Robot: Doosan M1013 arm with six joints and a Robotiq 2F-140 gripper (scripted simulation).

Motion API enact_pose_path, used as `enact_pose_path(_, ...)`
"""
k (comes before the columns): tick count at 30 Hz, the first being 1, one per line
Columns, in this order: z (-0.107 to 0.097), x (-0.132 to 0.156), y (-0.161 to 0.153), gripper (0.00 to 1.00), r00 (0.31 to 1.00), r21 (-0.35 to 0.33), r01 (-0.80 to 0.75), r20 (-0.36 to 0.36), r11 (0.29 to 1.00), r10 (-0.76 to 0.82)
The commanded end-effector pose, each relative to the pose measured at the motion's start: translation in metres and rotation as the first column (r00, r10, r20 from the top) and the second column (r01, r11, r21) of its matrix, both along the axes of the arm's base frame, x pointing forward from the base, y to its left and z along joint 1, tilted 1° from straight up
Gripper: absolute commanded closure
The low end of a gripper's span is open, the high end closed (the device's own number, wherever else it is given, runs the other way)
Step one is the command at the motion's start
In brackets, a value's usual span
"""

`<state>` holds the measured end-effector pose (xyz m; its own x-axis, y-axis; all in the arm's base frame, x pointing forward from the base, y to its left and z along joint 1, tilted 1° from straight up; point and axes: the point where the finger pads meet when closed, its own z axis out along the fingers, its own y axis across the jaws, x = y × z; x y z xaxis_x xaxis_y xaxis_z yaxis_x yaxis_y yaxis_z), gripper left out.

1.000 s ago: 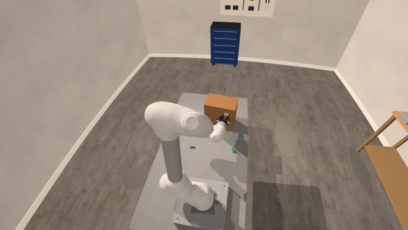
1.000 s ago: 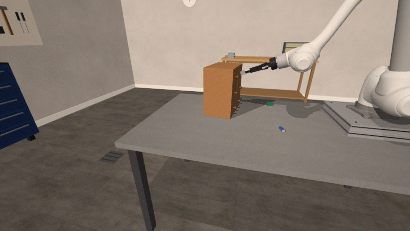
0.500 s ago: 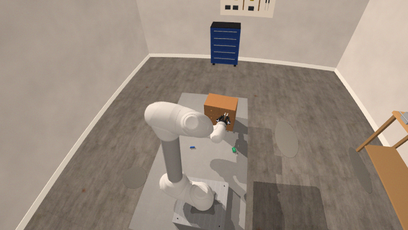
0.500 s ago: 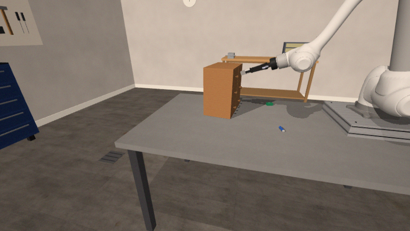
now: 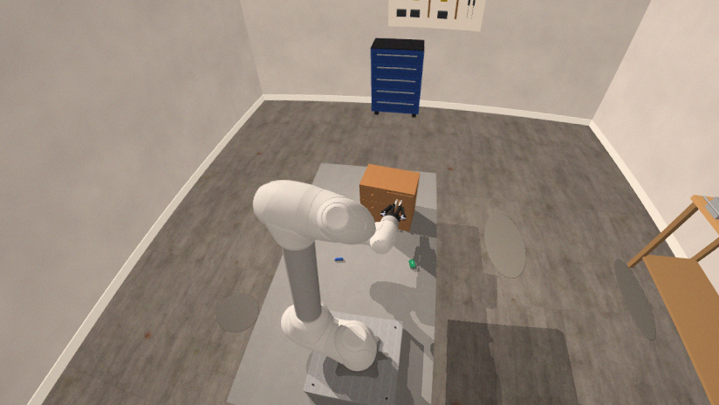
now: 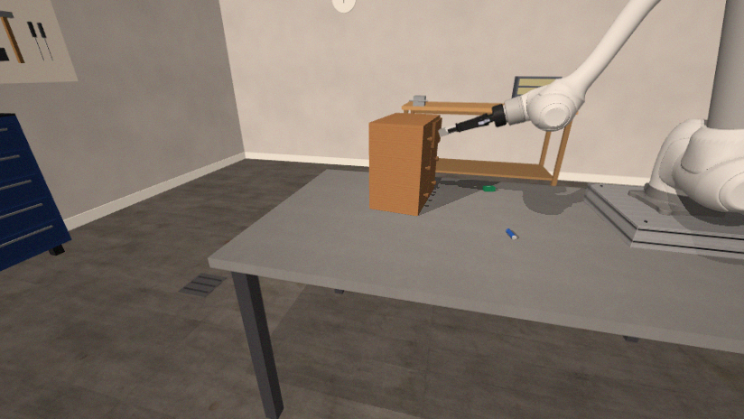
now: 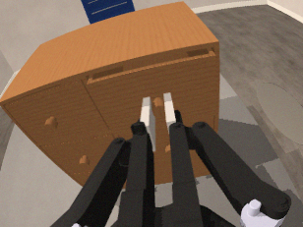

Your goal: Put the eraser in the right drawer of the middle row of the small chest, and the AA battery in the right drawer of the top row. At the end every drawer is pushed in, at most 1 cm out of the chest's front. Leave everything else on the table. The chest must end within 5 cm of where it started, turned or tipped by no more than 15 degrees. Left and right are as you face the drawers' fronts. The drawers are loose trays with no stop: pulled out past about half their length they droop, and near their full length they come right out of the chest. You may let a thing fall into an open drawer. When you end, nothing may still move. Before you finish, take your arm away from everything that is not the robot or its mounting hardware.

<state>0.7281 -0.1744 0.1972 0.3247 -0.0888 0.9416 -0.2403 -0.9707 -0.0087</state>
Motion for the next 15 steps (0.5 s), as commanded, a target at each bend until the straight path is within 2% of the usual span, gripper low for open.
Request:
enact_pose_path(1, 0.0, -0.002, 0.001, 0.92, 1.0, 0.0, 0.0, 0.0, 1.0, 0.0)
enact_pose_path(15, 0.0, -0.021, 0.005, 0.92, 1.0, 0.0, 0.0, 0.0, 1.0, 0.0)
